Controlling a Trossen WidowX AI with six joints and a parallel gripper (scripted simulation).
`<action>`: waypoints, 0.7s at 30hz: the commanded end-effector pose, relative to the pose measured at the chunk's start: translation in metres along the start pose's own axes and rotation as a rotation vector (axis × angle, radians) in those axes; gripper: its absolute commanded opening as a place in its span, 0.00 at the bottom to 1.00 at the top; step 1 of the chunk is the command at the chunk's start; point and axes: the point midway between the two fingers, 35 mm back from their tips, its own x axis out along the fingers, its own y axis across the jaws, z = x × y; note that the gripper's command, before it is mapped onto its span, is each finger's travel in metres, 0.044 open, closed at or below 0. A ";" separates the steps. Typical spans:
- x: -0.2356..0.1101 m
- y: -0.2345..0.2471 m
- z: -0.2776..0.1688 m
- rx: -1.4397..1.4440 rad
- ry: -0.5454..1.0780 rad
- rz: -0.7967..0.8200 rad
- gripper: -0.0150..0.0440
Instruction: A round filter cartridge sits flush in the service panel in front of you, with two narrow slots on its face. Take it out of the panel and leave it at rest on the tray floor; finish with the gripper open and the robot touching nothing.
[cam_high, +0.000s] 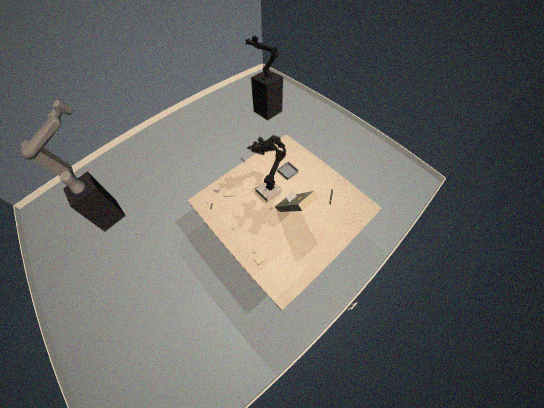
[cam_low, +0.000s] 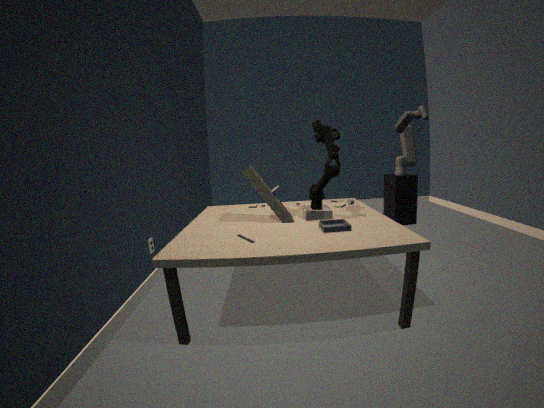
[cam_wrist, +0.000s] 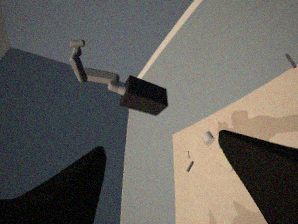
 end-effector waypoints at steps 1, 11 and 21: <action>0.001 0.001 -0.003 0.002 0.011 0.003 0.89; -0.012 0.044 -0.151 0.084 0.641 0.095 0.44; -0.118 0.031 -0.278 0.054 1.305 0.006 0.44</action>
